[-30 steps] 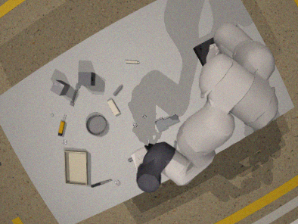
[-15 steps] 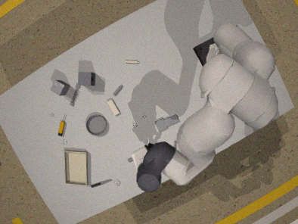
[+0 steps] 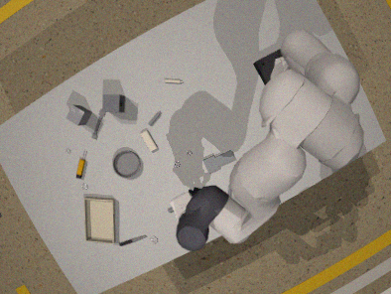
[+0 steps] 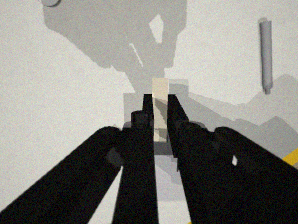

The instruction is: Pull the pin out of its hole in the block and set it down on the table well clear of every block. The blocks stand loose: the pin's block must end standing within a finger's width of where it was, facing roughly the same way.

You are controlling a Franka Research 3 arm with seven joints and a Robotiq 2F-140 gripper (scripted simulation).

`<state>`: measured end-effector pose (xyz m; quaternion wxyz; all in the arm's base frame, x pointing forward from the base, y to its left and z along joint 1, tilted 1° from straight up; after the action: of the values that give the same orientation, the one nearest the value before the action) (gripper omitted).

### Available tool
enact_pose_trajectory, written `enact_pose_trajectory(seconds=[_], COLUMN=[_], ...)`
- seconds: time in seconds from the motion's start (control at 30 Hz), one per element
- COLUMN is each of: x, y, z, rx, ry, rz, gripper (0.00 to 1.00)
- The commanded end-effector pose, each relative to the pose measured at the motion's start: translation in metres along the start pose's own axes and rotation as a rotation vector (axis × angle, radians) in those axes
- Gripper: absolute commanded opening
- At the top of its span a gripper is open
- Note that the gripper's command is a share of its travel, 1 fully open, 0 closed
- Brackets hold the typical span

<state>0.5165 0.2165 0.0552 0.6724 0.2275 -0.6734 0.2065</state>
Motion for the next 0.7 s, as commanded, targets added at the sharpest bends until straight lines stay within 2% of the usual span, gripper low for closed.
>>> enact_pose_trajectory(seconds=[0.0, 0.2, 0.47, 0.67], x=[-0.0015, -0.0015, -0.0015, -0.0015], y=[-0.0006, -0.0008, -0.0021, -0.0022], z=[0.0014, 0.0015, 0.0015, 0.0014], rx=[0.006, 0.007, 0.015, 0.016], ry=[0.004, 0.005, 0.010, 0.010], rz=[-0.003, -0.008, -0.039, -0.041], gripper=[0.10, 0.10, 0.10, 0.10])
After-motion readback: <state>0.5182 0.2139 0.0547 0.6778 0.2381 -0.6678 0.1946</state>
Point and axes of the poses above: the point where the finger pads meet when closed, its own x axis back along the fingers, its own y axis across the jaws, z = x × y, the point moved 3 cm from there along x, back along the fingers, and after that the axes turned 9 degrees about -x, right-handed, at the moved point
